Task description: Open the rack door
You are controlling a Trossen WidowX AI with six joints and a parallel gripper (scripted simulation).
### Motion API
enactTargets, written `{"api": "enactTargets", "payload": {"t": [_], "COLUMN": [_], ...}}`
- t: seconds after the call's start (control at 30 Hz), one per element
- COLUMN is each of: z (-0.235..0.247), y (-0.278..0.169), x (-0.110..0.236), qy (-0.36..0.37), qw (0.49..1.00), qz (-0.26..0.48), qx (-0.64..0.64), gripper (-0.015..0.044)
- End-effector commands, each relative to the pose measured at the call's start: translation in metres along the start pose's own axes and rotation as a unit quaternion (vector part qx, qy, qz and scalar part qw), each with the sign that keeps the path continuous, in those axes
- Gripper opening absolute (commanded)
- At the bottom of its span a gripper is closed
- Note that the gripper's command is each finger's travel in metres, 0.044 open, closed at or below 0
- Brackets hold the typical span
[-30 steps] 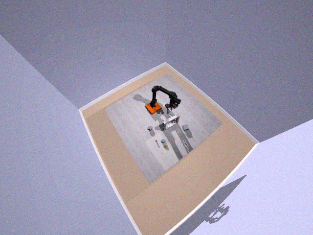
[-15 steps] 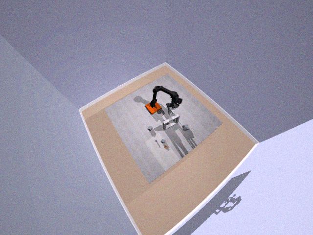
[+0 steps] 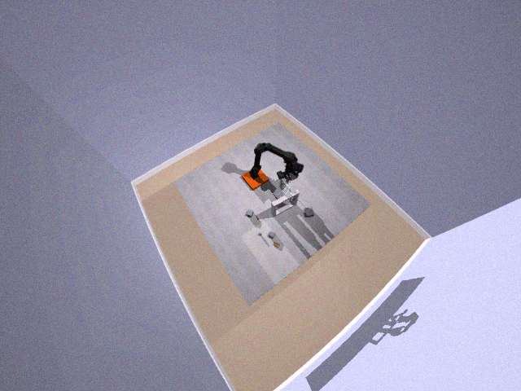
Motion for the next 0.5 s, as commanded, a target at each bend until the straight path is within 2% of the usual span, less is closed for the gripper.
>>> {"api": "enactTargets", "payload": {"t": [0.0, 0.47], "z": [0.0, 0.0], "y": [0.0, 0.001], "x": [0.0, 0.018], "qy": [-0.001, 0.008], "qw": [1.0, 1.0], "qz": [-0.001, -0.008], "qx": [-0.003, -0.005], "gripper": [0.0284, 0.0284]}}
Point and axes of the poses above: the point midway between the two fingers, 35 mm back from their tips, its own x axis back along the fingers, its own z axis across the jaws, y = z × x, the point moved 3 cm from there along x, back along the fingers, and after that the axes turned 4 degrees about -x, right-handed, at the moved point
